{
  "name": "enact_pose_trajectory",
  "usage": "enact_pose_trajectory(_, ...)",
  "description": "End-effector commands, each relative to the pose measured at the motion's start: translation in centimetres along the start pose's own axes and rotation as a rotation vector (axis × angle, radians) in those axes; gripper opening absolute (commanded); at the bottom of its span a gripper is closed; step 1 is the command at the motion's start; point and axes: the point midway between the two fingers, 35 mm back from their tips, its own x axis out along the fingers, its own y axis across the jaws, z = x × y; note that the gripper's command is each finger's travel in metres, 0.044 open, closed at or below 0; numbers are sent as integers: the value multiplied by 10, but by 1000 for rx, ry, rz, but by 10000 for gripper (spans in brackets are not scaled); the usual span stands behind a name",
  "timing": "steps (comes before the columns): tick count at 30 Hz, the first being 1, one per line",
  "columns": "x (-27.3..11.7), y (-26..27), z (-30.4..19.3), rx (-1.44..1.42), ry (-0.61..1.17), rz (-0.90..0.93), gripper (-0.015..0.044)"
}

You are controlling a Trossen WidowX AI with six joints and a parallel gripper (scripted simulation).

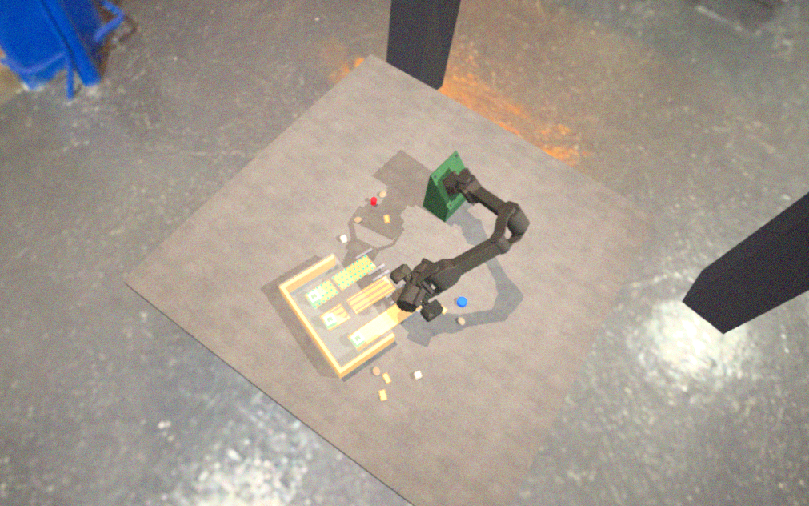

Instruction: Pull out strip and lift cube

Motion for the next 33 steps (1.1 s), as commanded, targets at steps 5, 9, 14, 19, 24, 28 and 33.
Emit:
enact_pose_trajectory(5,7,-2,-20,7,25,-10,0)
enact_pose_trajectory(9,7,-2,-26,7,25,-10,0)
enact_pose_trajectory(14,7,-2,-33,8,26,-10,0)
enact_pose_trajectory(19,7,-2,-40,8,26,-10,0)
enact_pose_trajectory(24,7,-2,-47,8,26,-10,0)
enact_pose_trajectory(28,7,-2,-53,8,26,-10,0)
enact_pose_trajectory(33,7,-2,-61,9,27,-10,0)
